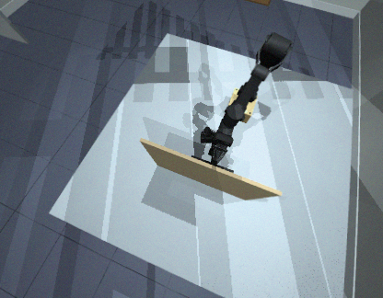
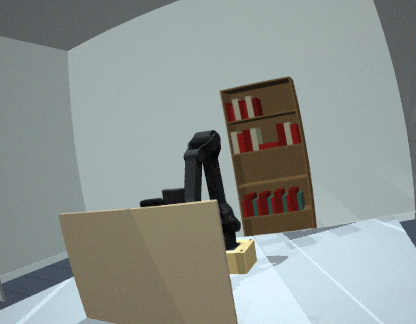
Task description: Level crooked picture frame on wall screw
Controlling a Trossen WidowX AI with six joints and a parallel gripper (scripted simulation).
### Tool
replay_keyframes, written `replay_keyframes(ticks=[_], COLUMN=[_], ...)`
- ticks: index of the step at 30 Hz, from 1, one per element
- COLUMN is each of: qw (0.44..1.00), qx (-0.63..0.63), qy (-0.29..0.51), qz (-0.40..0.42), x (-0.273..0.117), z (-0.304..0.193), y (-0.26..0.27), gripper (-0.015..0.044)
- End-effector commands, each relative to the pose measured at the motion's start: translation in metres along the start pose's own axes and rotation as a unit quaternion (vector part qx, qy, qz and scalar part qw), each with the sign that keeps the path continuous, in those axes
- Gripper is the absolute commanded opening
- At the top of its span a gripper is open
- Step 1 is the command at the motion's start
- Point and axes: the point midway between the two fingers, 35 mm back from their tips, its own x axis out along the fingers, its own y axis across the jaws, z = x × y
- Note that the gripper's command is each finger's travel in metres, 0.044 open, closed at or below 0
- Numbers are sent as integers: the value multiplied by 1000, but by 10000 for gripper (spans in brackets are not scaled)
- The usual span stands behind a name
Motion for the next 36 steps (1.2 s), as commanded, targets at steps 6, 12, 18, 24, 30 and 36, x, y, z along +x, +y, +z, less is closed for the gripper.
replay_keyframes(ticks=[6,12,18,24,30,36], qw=[1000,1000,998,998,995,993], qx=[1,13,62,66,95,122], qy=[0,0,-2,-4,-2,-1], qz=[0,1,5,3,6,4], x=[0,-18,-92,-97,-129,-164], z=[0,2,1,9,30,38], y=[0,1,-3,2,21,31], gripper=[260,260,260,260,260,260])
